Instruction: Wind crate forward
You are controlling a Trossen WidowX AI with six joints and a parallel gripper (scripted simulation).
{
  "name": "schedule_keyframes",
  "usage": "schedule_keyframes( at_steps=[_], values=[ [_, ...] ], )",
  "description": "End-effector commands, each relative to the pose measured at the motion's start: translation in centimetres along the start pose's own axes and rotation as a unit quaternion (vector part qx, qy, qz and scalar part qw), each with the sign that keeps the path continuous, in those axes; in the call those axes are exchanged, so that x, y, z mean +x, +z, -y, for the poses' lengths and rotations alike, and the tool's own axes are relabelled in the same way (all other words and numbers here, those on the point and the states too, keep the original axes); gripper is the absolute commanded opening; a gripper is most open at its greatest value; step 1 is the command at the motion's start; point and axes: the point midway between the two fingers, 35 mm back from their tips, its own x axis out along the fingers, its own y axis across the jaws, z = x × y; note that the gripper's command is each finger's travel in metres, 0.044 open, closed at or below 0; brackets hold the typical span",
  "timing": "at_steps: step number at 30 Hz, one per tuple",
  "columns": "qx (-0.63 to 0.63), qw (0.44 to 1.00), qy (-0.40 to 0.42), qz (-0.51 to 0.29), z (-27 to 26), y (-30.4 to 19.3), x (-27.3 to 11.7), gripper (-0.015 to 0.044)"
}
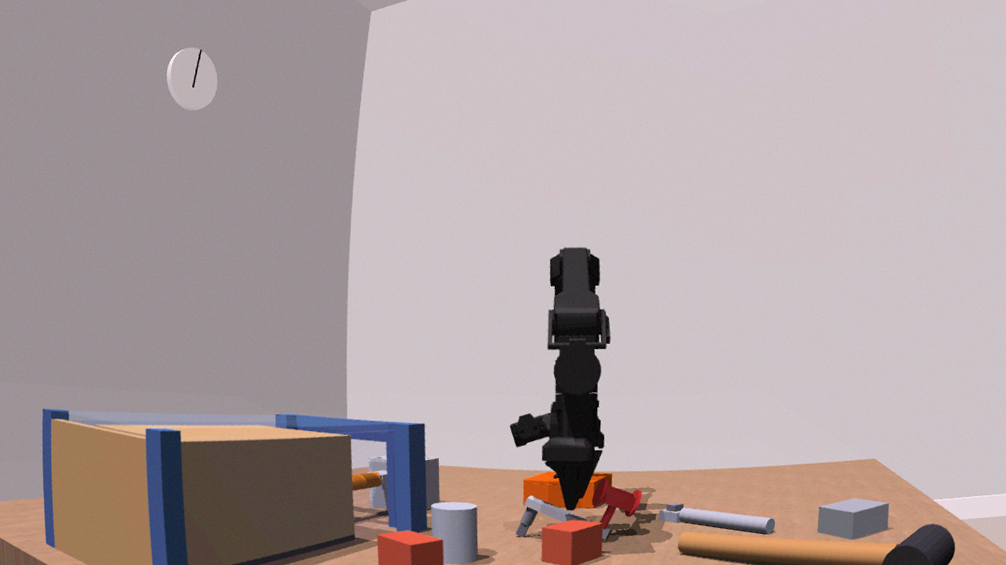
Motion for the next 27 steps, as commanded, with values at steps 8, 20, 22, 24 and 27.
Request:
schedule_keyframes(
  at_steps=[8,20,22,24,27],
  values=[
    [0.002,1.000,0.002,-0.002,0.0,-0.1,2.4,0.0440],
    [0.002,1.000,0.002,-0.002,0.0,-0.1,3.7,0.0440],
    [0.002,1.000,0.002,-0.002,0.0,-0.1,3.9,0.0440],
    [0.002,1.000,0.002,-0.002,0.0,-0.1,4.0,0.0440],
    [0.000,1.000,0.005,-0.001,-0.2,-0.1,3.5,0.0361]
  ],
)
